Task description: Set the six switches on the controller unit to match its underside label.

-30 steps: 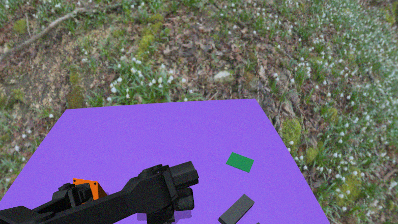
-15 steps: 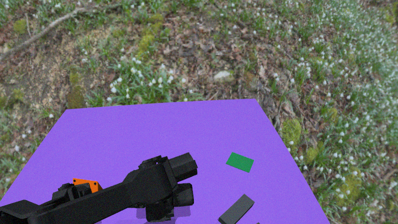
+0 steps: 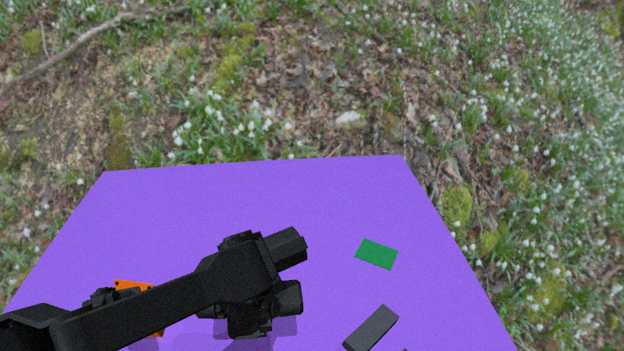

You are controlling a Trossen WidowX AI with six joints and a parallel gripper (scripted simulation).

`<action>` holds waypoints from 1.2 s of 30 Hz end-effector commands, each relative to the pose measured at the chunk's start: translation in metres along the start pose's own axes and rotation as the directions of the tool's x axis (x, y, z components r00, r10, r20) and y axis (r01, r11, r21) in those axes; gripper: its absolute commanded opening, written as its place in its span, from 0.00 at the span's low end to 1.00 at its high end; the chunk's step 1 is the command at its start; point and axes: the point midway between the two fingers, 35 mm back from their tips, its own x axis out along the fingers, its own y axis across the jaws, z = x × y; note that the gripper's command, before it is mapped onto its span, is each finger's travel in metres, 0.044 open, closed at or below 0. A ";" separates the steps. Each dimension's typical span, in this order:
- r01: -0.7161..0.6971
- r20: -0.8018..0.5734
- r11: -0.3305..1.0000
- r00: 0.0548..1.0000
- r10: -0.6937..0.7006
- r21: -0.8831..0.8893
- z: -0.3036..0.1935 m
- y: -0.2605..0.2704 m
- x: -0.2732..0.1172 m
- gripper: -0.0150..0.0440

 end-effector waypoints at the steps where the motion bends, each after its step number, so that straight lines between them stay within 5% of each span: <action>1: -0.011 0.005 1.000 1.000 0.011 0.004 -0.004 0.003 -0.006 0.82; 36: -0.010 0.060 1.000 0.998 0.010 0.003 -0.024 0.000 -0.019 0.82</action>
